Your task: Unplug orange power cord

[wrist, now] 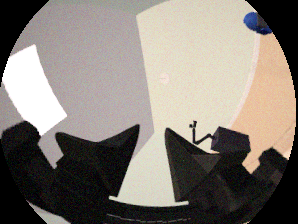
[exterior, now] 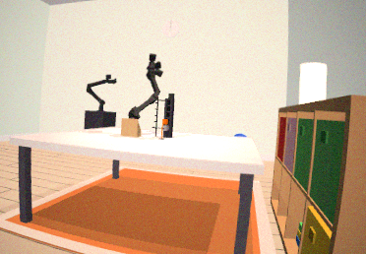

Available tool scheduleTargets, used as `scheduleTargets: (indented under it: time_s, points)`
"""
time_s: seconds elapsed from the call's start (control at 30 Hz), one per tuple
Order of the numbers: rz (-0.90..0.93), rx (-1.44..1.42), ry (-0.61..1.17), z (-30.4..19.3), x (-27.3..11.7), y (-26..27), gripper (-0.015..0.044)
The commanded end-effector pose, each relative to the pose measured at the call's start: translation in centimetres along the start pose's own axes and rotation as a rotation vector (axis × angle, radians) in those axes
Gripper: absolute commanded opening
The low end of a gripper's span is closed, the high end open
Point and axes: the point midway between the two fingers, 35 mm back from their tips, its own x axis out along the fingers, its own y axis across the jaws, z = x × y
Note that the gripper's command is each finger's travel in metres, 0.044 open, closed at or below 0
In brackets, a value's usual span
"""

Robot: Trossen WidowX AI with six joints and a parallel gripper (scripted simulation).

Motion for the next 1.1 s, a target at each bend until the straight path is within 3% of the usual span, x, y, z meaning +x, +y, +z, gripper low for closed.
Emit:
scheduleTargets:
  time_s: [0.0, 0.33, 0.6, 0.87, 1.07]
  points:
    - [0.137, 0.091, 0.143, -5.1, -1.0, 4.4, 0.016]
    - [0.366, 0.258, 0.339, -10.8, -4.6, 12.8, 0.016]
    - [0.588, 0.423, 0.563, -14.4, -11.1, 20.8, 0.016]
    - [0.774, 0.506, 0.657, -13.7, -16.2, 25.7, 0.016]
    - [0.937, 0.592, 0.804, -14.0, -22.1, 30.1, 0.016]
